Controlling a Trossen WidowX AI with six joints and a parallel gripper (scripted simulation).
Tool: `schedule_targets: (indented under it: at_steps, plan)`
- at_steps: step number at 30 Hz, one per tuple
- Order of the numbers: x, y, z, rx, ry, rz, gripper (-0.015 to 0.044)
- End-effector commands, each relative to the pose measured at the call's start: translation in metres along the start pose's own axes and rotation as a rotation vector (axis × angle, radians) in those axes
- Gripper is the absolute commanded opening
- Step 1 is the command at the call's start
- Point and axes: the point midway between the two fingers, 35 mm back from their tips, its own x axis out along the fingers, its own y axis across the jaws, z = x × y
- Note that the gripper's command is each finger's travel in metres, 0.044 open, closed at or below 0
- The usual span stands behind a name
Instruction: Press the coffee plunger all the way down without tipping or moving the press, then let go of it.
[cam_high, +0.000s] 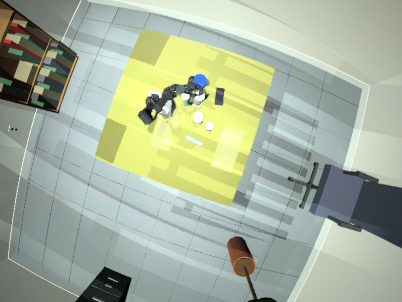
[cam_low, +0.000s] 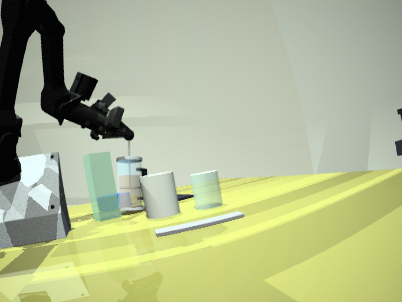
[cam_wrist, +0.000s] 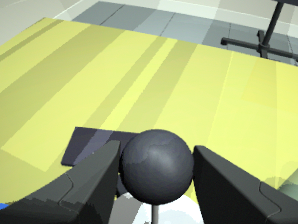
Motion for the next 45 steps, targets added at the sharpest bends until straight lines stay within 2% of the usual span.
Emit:
schedule_targets:
  at_steps: [1,45]
  plan:
    - [0.007,-0.002,-0.033,-0.047,0.082,-0.007,0.0129]
    - [0.023,0.001,-0.026,-0.047,0.080,-0.011,0.0129]
